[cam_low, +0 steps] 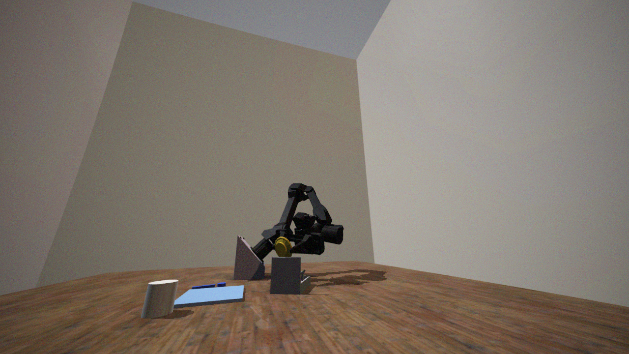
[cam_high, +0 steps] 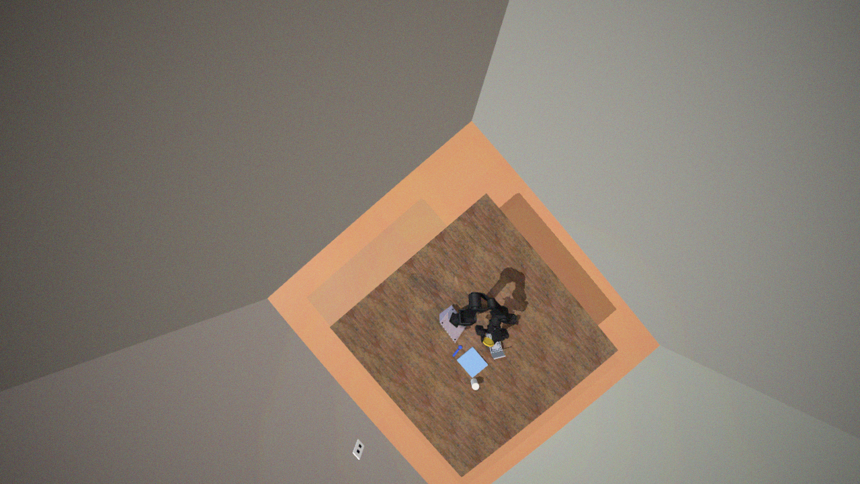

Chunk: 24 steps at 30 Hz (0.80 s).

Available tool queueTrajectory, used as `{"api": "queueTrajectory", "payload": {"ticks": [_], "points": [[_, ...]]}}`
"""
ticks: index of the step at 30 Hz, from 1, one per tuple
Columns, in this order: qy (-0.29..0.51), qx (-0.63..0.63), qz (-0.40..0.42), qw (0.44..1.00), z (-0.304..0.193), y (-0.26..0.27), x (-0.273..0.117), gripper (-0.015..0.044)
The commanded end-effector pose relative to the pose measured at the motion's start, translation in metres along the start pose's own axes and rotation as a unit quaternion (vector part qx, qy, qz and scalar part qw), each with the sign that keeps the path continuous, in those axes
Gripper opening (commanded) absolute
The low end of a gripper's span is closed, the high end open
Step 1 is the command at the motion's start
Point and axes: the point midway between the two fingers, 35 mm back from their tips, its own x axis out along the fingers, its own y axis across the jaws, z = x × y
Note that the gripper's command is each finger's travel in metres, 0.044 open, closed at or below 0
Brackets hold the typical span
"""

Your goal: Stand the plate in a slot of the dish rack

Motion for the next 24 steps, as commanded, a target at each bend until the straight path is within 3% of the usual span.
{"api": "queueTrajectory", "payload": {"ticks": [1, 24], "points": [[-0.027, -0.001, 0.035, 0.999, -0.001, 0.004, -0.003, 0.0], [-0.122, 0.021, 0.215, 0.969, -0.008, 0.023, -0.031, 0.0]]}}
